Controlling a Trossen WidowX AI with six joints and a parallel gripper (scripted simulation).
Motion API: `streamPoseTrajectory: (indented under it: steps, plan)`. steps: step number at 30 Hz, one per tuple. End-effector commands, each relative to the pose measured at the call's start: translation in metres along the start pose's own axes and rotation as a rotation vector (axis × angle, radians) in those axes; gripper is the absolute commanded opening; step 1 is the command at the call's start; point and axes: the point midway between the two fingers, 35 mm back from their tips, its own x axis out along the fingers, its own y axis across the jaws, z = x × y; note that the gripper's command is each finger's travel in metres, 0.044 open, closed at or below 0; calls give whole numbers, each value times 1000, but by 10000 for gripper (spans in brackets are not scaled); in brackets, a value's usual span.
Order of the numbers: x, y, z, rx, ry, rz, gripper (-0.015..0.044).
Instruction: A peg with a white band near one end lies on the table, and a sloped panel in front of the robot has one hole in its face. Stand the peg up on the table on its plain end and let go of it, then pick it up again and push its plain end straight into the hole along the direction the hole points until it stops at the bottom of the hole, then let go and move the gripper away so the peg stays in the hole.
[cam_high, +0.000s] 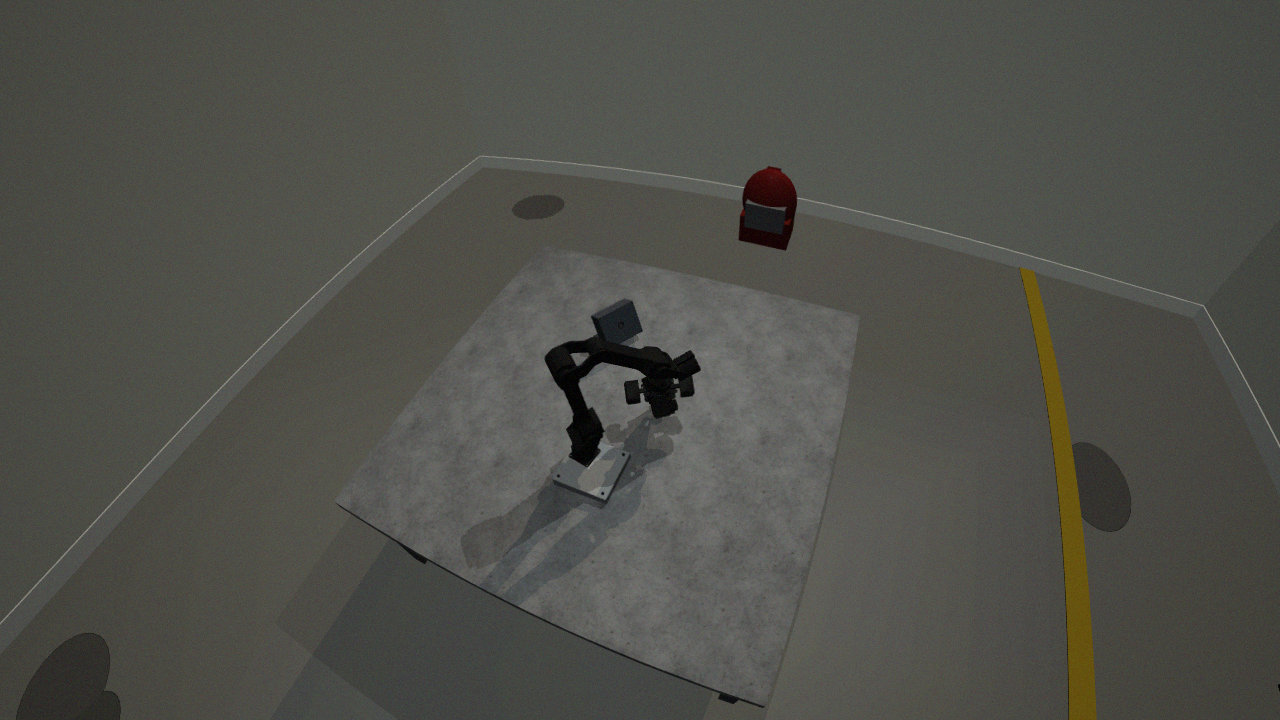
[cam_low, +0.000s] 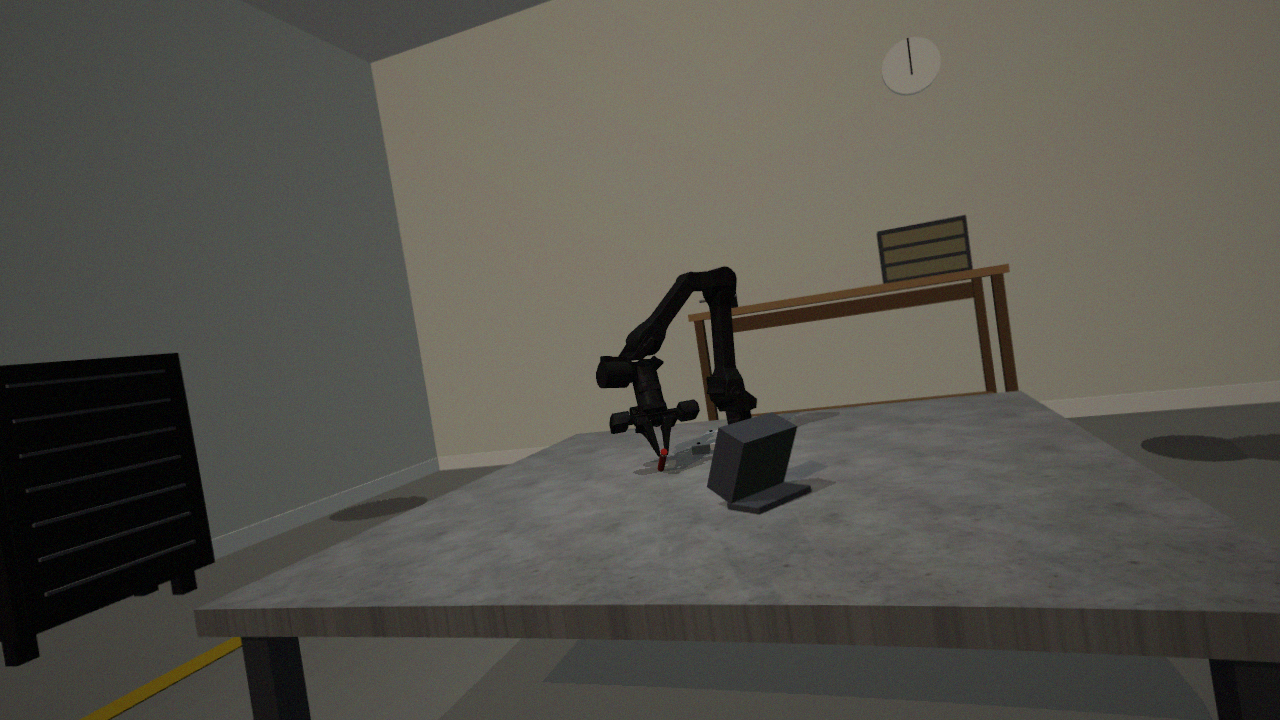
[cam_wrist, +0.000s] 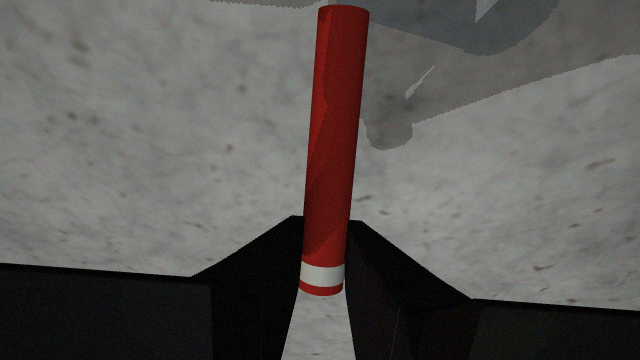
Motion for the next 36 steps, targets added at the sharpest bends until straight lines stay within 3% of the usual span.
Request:
streamPoseTrajectory:
  steps: [1, 36]
  plan:
    - [-2, -1, 2, -4, 35, 1, 49]
    - [-18, -2, 21, -4, 335, 0, 49]
